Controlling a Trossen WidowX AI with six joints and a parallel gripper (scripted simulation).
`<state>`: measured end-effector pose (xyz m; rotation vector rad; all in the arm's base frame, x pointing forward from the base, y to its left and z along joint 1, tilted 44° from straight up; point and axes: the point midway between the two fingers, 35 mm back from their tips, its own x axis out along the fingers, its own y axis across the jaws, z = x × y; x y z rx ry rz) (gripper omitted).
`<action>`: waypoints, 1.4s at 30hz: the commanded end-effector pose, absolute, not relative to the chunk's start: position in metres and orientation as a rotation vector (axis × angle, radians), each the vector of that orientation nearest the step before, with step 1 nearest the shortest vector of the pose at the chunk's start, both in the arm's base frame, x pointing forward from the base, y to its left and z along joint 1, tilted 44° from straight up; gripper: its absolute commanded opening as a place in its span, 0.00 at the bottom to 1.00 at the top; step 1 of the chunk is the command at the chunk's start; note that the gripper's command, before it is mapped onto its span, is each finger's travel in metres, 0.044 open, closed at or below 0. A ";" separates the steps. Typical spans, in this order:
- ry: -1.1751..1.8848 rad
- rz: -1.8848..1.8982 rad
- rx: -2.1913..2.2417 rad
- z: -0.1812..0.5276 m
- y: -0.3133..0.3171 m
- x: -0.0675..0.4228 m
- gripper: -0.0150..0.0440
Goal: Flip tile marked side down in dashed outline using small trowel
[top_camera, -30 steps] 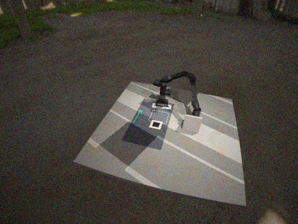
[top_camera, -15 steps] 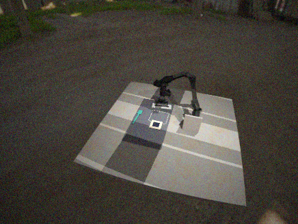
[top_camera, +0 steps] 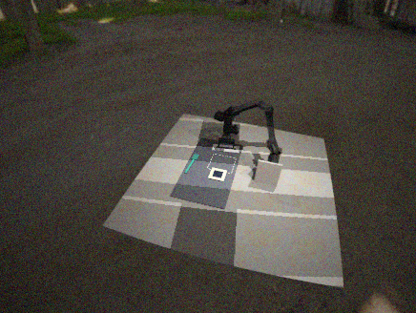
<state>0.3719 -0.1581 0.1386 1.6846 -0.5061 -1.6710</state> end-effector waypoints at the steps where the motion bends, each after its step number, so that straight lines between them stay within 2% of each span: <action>1: -0.483 -1.678 1.684 0.136 -0.156 0.372 0.47; 42: 0.463 -1.458 0.787 0.136 -0.156 0.372 0.47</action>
